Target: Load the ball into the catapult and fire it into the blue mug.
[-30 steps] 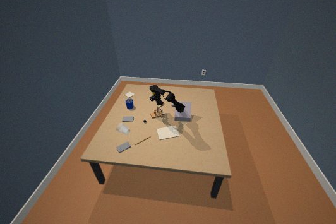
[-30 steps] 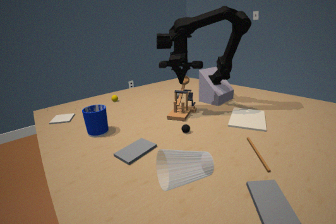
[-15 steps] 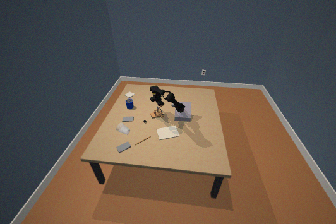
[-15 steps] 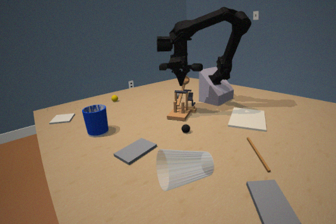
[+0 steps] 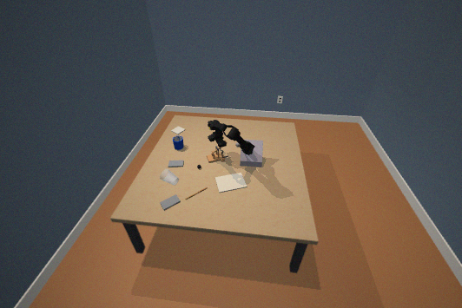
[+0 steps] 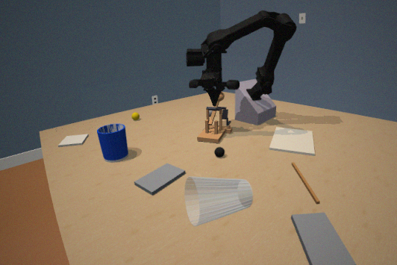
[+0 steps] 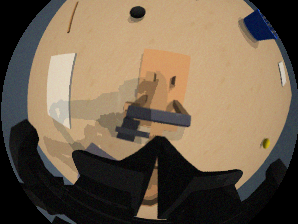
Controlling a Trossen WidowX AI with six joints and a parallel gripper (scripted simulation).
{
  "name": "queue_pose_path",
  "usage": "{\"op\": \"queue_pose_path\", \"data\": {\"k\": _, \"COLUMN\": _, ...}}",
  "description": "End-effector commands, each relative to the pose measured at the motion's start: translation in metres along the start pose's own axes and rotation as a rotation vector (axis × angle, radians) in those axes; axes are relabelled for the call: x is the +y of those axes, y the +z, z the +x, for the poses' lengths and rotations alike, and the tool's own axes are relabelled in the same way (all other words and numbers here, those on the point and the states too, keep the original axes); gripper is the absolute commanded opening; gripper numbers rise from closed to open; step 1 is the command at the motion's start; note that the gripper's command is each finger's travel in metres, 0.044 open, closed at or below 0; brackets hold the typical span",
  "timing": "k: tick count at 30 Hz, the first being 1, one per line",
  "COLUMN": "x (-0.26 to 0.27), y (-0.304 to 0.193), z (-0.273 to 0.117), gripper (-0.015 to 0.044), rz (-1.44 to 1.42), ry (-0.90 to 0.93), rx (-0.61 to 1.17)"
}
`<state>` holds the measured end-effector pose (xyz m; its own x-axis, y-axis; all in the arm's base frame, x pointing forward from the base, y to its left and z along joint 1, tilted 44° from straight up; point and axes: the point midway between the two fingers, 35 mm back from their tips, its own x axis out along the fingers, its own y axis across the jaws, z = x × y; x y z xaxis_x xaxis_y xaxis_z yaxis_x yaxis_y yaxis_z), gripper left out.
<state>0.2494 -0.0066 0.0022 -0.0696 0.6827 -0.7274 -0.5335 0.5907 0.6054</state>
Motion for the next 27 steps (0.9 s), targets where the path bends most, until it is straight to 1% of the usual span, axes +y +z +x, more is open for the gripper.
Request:
{"op": "queue_pose_path", "data": {"k": 1, "x": 0.000, "y": -0.005, "z": 0.008, "gripper": 0.0000, "rz": 0.007, "ry": 0.007, "rx": 0.001}}
{"op": "queue_pose_path", "data": {"k": 27, "x": 0.001, "y": -0.020, "z": 0.042, "gripper": 0.0000, "rz": 0.008, "ry": 0.008, "rx": 0.001}}
